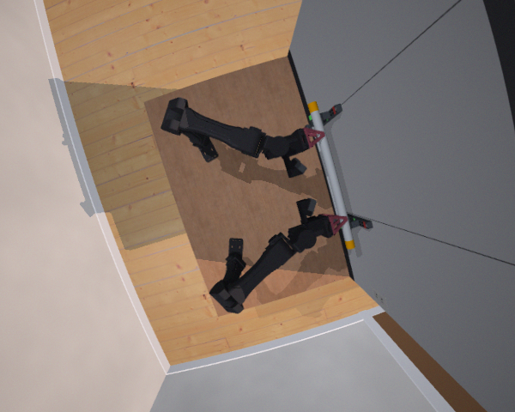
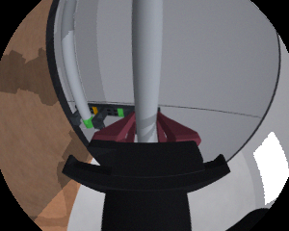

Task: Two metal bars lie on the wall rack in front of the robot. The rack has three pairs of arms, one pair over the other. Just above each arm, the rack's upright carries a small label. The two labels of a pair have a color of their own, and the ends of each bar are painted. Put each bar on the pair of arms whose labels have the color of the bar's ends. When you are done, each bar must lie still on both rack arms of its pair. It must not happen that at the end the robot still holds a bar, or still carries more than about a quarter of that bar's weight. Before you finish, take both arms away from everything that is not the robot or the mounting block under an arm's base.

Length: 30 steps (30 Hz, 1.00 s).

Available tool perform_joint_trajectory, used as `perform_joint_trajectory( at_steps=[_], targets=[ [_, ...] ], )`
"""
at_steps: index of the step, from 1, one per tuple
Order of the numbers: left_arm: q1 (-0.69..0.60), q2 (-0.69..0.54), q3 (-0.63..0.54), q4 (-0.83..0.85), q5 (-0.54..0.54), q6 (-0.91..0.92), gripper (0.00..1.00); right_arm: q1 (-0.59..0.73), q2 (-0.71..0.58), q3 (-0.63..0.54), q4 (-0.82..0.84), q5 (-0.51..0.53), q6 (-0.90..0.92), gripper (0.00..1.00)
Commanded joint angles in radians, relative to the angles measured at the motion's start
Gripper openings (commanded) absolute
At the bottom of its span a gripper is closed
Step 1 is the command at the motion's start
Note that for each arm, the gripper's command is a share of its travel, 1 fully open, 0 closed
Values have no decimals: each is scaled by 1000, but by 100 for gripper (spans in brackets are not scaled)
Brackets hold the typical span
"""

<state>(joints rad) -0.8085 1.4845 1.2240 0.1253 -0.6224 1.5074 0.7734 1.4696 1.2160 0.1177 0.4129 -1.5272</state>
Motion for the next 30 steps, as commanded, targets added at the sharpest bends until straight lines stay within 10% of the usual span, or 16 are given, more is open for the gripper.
perform_joint_trajectory(
  at_steps=[1, 30],
  targets=[
    [-7, -42, 38, 56, -10, 63, 0, 5, -44, 45, 50, 5, -42, 0],
    [-2, -33, 71, 34, -4, 65, 0, 1, -33, 83, 23, 0, -43, 0]
  ],
)
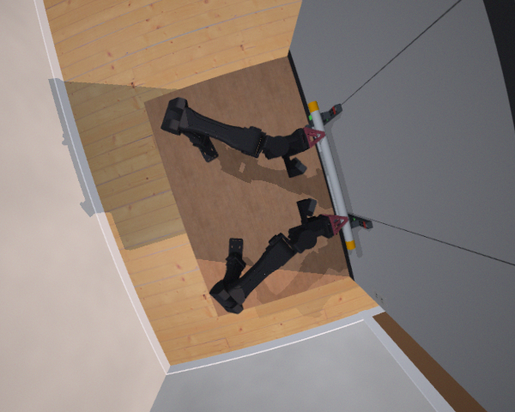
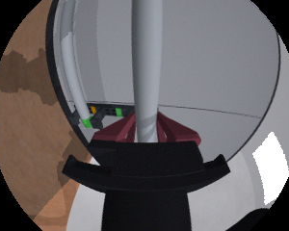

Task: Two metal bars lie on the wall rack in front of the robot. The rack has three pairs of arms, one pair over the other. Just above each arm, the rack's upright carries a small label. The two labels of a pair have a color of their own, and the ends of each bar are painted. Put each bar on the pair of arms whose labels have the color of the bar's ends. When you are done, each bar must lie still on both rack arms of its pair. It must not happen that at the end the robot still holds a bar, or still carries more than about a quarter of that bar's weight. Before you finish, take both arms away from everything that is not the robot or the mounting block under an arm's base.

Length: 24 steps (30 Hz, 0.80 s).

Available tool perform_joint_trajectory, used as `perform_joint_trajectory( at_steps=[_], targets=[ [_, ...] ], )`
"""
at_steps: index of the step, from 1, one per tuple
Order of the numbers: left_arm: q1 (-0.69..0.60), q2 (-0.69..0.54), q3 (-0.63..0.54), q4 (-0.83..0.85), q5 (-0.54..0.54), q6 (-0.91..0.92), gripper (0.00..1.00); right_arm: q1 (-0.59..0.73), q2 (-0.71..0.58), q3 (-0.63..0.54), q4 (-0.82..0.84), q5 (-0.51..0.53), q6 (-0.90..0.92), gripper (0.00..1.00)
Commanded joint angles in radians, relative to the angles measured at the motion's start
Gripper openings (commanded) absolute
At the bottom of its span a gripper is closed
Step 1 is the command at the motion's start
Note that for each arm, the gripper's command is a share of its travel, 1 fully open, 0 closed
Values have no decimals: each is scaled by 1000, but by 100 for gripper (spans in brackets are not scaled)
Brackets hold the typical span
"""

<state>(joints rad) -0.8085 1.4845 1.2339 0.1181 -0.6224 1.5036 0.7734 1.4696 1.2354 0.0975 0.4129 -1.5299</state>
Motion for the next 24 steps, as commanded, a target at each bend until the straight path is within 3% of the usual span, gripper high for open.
perform_joint_trajectory(
  at_steps=[1, 24],
  targets=[
    [0, -31, 65, 40, -2, 69, 0, 0, -30, 67, 43, -1, -41, 0],
    [34, 30, 105, 60, 31, 70, 0, -23, 37, 109, 68, -24, -41, 0]
  ],
)
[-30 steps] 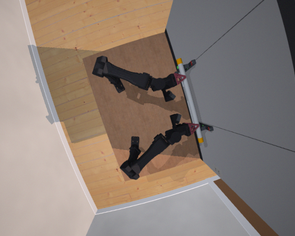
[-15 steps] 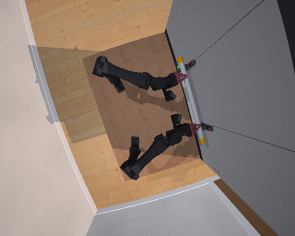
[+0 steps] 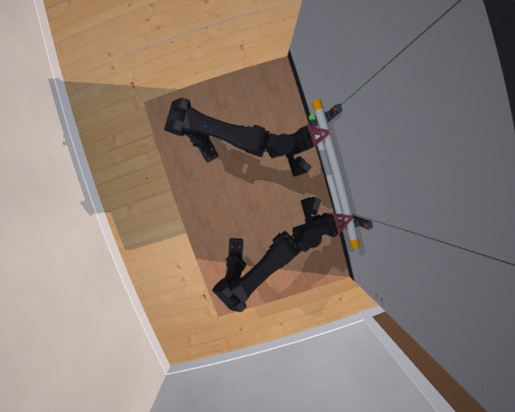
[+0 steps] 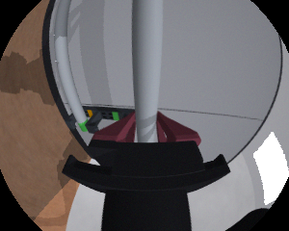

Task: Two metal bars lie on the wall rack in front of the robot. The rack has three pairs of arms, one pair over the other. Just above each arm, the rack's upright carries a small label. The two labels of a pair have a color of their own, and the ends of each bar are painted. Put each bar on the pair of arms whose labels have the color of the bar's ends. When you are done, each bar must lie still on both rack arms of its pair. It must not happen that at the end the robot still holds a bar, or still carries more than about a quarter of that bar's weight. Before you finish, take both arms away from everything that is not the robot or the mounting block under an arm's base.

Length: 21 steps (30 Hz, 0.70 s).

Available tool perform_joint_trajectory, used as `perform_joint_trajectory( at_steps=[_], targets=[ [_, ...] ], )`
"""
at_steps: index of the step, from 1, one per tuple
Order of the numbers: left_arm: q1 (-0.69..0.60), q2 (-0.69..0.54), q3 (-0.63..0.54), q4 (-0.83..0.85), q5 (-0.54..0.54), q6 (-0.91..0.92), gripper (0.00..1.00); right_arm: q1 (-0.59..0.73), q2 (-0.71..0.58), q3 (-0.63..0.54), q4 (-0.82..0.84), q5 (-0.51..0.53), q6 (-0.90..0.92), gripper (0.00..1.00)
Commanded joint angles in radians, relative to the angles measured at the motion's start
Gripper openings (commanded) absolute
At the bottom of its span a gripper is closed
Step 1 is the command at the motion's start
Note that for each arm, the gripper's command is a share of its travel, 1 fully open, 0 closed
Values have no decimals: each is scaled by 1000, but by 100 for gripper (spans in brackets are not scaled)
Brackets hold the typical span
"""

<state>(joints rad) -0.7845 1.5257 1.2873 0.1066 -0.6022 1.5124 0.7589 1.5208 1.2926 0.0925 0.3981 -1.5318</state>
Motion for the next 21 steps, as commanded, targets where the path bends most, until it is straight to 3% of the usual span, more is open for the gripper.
perform_joint_trajectory(
  at_steps=[1, 21],
  targets=[
    [11, -9, 51, 74, 13, 61, 0, -10, -11, 52, 76, -10, -39, 0],
    [38, 42, 104, 72, 39, 61, 0, -28, 45, 112, 72, -28, -39, 0]
  ],
)
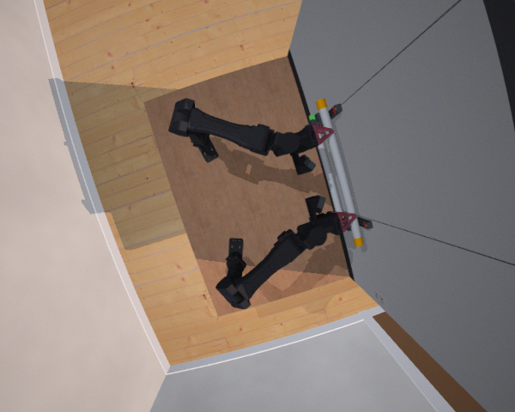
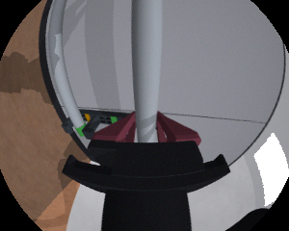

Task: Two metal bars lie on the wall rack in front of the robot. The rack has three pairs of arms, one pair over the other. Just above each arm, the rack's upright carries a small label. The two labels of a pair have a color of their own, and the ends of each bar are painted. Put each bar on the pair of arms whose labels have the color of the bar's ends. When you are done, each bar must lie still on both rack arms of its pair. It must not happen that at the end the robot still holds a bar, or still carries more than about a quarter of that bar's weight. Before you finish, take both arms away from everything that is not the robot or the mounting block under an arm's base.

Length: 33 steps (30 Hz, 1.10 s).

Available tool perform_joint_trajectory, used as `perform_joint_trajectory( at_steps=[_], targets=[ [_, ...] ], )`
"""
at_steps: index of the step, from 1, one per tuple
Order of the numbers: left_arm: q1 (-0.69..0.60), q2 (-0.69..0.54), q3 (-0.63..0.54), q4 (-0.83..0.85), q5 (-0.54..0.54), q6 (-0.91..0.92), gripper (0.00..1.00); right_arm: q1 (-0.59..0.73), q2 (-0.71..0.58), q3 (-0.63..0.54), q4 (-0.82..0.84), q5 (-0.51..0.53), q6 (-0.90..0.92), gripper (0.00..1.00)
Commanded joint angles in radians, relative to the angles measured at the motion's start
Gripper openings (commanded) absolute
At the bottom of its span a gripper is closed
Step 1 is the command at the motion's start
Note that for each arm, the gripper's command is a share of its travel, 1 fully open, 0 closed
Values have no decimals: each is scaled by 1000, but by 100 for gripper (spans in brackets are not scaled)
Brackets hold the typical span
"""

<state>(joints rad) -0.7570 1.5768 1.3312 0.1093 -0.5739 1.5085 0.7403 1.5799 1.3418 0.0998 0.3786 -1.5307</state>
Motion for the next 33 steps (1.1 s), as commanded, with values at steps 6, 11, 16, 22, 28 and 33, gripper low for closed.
perform_joint_trajectory(
  at_steps=[6, 11, 16, 22, 28, 33],
  targets=[
    [16, 4, 74, 68, 16, 65, 0, -13, 0, 77, 65, -12, -41, 0],
    [23, 19, 90, 68, 23, 65, 0, -18, 16, 95, 64, -17, -41, 0],
    [30, 34, 106, 67, 30, 65, 0, -23, 33, 112, 63, -22, -41, 0],
    [32, 41, 74, 103, 32, 63, 0, -24, 40, 77, 102, -23, -39, 0],
    [33, 47, -3, 181, 33, 61, 0, -24, 46, -7, 187, -23, -37, 0],
    [33, 54, -70, 255, 33, 60, 0, -25, 54, -79, 267, -24, -37, 0]
  ],
)
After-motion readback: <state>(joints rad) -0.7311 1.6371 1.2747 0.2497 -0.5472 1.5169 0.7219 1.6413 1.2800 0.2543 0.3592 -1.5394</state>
